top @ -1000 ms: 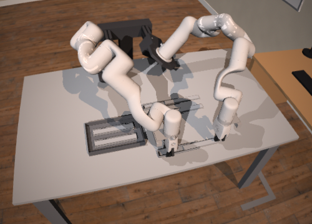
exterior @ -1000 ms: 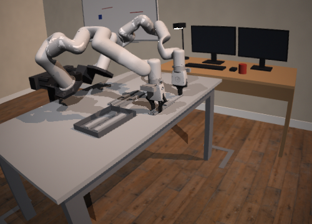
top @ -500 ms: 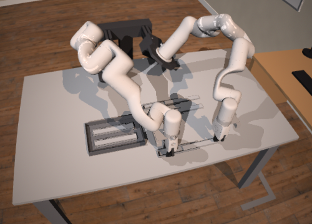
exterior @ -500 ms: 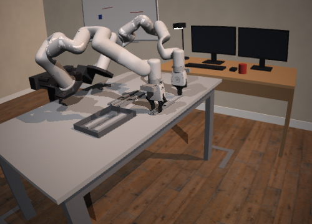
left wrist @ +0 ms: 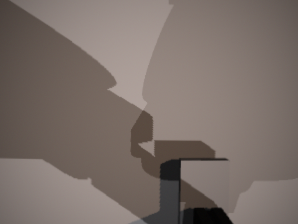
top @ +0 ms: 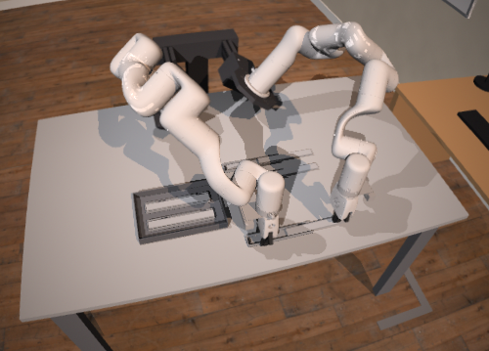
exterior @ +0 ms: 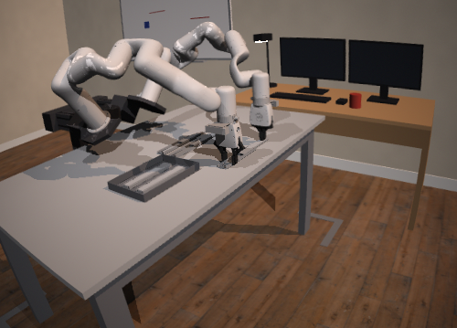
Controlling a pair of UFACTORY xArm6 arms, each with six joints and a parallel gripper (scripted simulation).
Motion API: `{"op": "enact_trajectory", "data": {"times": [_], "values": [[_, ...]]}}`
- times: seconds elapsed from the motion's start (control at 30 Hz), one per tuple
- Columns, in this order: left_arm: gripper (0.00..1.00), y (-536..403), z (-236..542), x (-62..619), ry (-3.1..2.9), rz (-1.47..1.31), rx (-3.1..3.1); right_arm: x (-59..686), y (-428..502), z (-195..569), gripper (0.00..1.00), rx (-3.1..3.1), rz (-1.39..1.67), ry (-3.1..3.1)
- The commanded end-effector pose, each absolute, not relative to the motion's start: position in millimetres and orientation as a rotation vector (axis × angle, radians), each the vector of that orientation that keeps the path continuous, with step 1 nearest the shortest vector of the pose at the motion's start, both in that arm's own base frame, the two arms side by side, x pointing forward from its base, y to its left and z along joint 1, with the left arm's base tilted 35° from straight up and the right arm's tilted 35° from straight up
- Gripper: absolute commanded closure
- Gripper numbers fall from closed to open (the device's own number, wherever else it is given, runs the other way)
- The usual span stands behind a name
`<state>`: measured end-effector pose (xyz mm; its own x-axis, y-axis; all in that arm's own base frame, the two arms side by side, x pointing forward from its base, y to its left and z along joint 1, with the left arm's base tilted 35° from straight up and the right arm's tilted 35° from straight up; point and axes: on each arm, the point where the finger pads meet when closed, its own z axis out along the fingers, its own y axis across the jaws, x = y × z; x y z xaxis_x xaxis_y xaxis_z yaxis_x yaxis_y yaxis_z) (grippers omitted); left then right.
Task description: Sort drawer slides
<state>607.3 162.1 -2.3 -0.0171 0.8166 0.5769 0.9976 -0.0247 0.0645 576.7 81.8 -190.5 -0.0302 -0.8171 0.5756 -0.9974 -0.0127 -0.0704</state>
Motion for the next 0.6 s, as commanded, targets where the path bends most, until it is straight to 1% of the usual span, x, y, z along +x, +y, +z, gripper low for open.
{"op": "enact_trajectory", "data": {"times": [0.0, 0.03, 0.07, 0.57], "values": [[1.0, 161.2, -1.8, 607.9, -1.889, -0.672, -1.899, 578.4, 83.3, -188.9, 1.0, 1.888, 0.675, -1.906], [1.0, 161.2, -1.8, 607.9, -1.889, -0.672, -1.899, 578.4, 83.3, -188.8, 1.0, 1.888, 0.675, -1.906], [1.0, 160.7, -1.1, 607.9, -1.889, -0.672, -1.899, 578.4, 83.3, -188.8, 0.33, 1.888, 0.675, -1.906], [1.0, 132.3, 39.2, 604.7, -1.889, -0.672, -1.899, 578.3, 83.3, -188.8, 0.33, 1.888, 0.675, -1.905]]}}
